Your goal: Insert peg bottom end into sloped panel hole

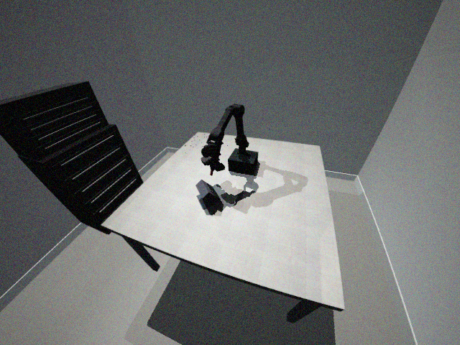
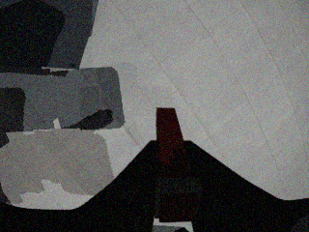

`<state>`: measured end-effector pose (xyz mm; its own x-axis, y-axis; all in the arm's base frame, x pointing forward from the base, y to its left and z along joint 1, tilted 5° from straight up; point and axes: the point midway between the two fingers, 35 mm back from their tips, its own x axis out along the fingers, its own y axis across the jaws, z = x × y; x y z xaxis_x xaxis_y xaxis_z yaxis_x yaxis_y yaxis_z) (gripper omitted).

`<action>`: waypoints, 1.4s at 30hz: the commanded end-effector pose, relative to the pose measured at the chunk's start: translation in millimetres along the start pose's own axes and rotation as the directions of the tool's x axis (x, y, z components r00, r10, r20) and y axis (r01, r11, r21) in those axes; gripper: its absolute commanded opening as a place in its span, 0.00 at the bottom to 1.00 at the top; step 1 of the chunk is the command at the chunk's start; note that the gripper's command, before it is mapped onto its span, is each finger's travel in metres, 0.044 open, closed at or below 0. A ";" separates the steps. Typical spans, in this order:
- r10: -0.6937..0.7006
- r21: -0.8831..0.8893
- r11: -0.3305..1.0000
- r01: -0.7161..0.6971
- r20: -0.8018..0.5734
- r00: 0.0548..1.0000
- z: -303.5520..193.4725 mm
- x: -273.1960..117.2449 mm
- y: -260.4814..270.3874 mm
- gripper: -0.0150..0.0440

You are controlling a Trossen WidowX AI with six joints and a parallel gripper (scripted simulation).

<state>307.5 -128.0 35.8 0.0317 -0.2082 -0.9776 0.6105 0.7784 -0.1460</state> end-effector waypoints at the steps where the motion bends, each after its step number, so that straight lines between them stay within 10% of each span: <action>1: -0.011 0.005 1.000 0.011 0.024 1.000 0.5 -1.5 3.4 0.25; 42: -0.068 0.046 0.997 0.058 0.259 0.963 -1.3 -11.7 47.9 0.25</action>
<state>334.0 -90.0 38.3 0.1804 -0.3944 -0.9011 0.6412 0.7418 -0.1963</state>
